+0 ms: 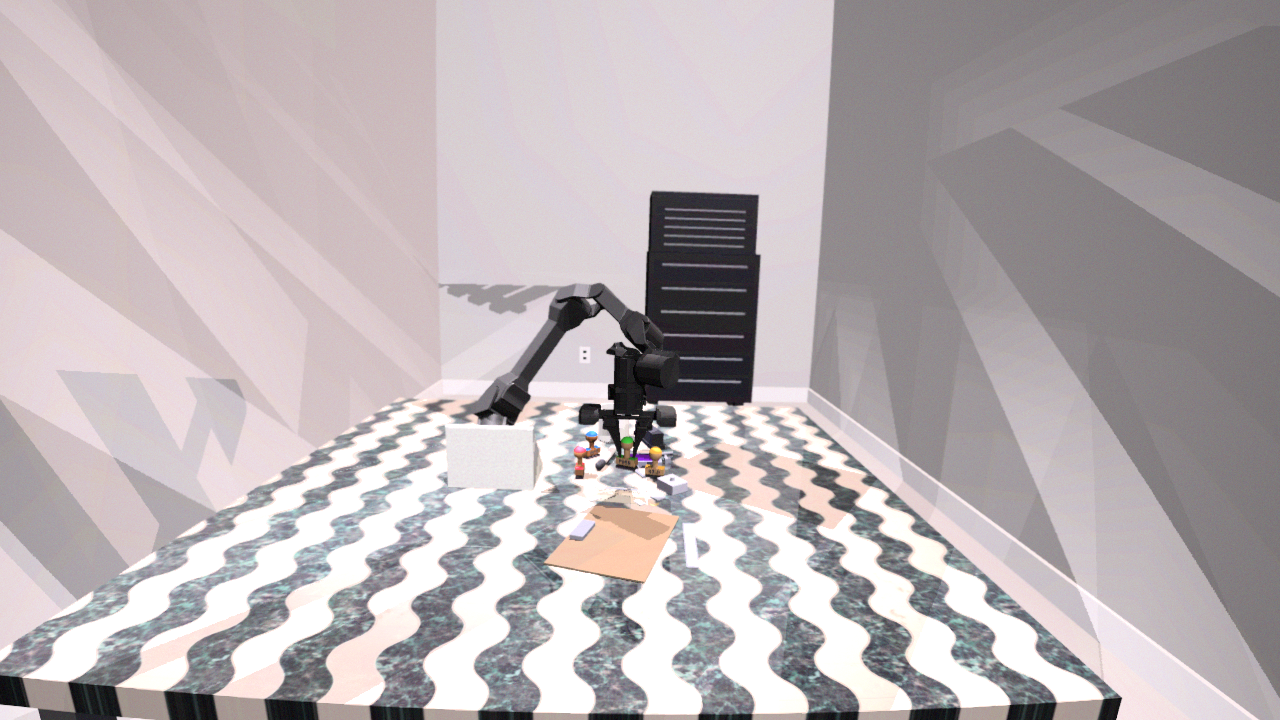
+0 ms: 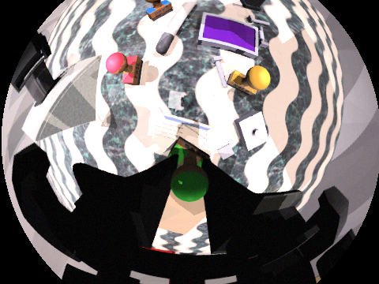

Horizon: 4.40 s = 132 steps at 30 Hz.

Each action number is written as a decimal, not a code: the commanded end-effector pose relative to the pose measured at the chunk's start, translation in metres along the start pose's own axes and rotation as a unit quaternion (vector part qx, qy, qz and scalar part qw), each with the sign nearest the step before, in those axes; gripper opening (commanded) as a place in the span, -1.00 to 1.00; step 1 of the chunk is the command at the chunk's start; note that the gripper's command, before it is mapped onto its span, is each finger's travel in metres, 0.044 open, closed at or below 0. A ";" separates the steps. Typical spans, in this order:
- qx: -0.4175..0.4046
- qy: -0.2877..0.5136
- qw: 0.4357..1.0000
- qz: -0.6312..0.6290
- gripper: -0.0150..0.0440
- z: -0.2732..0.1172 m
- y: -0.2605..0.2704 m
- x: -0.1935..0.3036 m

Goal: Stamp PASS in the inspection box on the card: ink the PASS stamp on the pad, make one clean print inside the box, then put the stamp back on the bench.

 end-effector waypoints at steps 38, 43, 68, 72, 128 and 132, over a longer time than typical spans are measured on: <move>0.003 0.004 1.000 -0.011 -0.49 -0.017 -0.088 0.029; 0.003 0.004 1.000 -0.012 -0.49 -0.016 -0.094 0.031; 0.003 0.004 1.000 -0.012 -0.49 0.024 -0.096 0.032; 0.003 0.004 1.000 -0.012 -0.49 0.031 -0.096 0.032; 0.009 0.003 1.000 0.015 0.37 -0.068 -0.092 0.031; 0.011 0.001 1.000 0.018 0.37 -0.068 -0.092 0.031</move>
Point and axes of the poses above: the point midway between the two fingers, 35 mm back from their tips, its own z axis out along the fingers, its own y axis across the jaws, x = y × z, the point moved 8 cm from there along -z, back along the fingers, and after that the axes turned 1 degree about z, right-handed, at the moved point
